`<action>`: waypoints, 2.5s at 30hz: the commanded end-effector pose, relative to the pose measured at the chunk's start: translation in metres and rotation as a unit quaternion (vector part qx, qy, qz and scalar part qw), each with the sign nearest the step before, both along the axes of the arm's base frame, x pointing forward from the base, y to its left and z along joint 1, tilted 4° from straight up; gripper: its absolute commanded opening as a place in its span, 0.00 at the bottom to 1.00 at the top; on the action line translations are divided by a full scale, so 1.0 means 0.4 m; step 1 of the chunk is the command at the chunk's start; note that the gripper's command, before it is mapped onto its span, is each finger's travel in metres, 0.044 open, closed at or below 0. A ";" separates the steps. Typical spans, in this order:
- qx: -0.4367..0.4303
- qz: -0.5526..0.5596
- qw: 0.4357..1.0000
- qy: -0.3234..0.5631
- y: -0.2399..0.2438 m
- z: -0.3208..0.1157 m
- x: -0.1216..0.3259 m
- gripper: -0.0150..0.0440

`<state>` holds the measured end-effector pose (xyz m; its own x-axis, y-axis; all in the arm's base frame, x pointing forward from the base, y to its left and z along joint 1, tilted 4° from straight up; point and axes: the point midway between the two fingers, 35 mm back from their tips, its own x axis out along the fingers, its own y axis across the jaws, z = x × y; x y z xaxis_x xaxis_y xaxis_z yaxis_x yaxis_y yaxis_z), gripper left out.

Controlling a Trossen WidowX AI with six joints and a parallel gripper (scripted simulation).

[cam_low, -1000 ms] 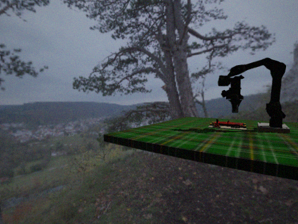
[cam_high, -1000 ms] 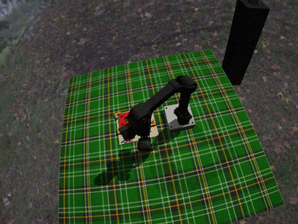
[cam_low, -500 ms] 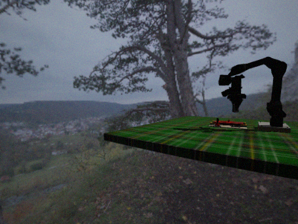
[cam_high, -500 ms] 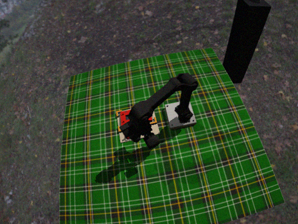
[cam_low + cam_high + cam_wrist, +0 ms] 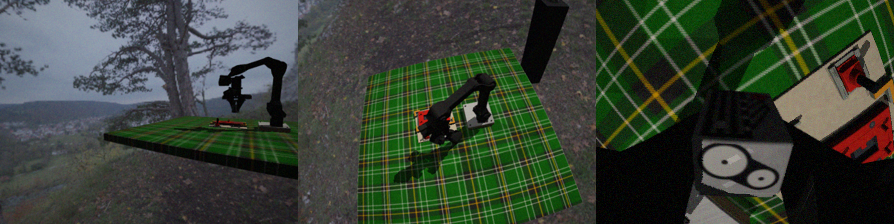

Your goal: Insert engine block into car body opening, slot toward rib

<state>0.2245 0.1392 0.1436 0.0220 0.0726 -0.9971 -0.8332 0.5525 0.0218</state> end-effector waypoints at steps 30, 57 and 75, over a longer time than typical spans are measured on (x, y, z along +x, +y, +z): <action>-0.005 0.357 0.934 -0.025 0.004 -0.069 0.001 0.25; -0.005 0.357 0.934 -0.025 0.013 -0.185 0.003 0.25; -0.005 0.357 0.934 -0.025 0.019 -0.260 0.004 0.25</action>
<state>0.2282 0.1466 0.0460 0.0288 0.0781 -0.9965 -0.9885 -0.1460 -0.0401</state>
